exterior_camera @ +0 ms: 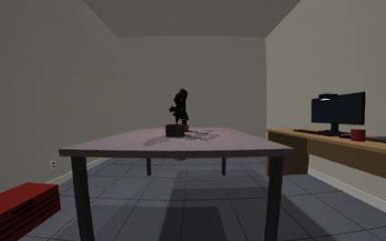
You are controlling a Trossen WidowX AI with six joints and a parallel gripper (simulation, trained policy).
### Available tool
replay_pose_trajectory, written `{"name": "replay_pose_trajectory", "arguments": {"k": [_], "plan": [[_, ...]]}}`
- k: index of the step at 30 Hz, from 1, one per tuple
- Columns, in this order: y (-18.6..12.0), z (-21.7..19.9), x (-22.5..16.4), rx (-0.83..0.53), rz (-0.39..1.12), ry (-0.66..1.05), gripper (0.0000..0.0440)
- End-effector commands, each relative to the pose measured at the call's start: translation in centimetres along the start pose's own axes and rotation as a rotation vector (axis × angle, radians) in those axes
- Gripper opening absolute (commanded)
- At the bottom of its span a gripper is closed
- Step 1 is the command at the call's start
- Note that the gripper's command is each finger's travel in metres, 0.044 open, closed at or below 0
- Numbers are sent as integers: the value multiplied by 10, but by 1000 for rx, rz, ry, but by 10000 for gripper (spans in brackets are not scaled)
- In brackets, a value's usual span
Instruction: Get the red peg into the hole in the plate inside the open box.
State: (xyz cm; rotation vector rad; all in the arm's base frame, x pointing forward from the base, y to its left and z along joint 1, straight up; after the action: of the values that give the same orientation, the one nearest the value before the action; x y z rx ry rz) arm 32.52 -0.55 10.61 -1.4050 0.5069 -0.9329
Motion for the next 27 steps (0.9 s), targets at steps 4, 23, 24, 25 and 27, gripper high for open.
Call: {"name": "replay_pose_trajectory", "arguments": {"k": [4,23,24,25,27], "plan": [[19,0,3,-19,30,-3,15],[48,15,38,-59,33,-66,375],[48,16,41,-58,29,-67,395],[48,17,44,-58,25,-68,415],[48,20,51,-50,11,-68,440]]}}
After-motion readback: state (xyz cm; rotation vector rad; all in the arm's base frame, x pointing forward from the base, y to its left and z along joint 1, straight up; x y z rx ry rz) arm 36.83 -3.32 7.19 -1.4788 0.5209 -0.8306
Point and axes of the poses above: the point midway between the two fingers, 35 mm back from their tips, its own y axis out along the fingers, its own z axis across the jaws, x = y × z, the point moved 1 cm from there along -y, back along the fingers, and after that the axes turned 7 degrees about -y, right-handed, at the moved point
